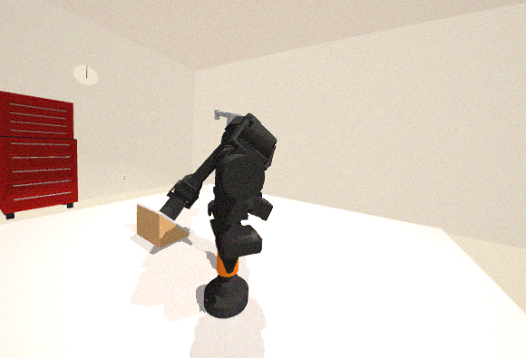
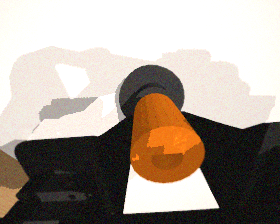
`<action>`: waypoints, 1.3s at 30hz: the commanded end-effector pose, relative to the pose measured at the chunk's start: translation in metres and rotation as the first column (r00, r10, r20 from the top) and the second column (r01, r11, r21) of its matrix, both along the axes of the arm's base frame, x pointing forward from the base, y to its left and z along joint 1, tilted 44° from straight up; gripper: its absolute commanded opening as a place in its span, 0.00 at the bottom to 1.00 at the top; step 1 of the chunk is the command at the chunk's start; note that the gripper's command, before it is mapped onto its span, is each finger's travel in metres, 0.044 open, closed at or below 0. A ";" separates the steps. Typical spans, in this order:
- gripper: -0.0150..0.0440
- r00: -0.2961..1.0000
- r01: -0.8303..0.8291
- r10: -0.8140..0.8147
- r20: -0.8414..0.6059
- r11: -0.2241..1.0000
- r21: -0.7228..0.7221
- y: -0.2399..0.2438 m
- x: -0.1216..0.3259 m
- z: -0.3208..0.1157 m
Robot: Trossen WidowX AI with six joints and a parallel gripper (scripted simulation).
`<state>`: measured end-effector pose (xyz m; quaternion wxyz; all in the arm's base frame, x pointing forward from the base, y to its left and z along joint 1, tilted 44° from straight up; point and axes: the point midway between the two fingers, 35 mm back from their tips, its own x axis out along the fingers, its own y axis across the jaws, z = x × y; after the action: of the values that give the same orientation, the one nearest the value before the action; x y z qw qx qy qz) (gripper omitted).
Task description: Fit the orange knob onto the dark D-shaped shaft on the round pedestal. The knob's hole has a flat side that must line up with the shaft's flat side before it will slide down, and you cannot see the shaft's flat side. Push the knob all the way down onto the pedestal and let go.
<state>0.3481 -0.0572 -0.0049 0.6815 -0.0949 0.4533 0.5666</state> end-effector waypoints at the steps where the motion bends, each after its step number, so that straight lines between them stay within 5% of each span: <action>1: 0.25 1.000 0.000 0.000 0.005 1.000 -0.001 -0.003 0.002 0.002; 9: 0.25 0.977 -0.152 0.151 0.149 0.988 -0.001 -0.005 0.003 0.002; 39: 0.25 0.977 -0.152 0.150 0.149 0.988 -0.001 0.000 0.001 0.000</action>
<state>0.3497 -0.0573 -0.0052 0.6679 -0.1679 0.3904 0.6109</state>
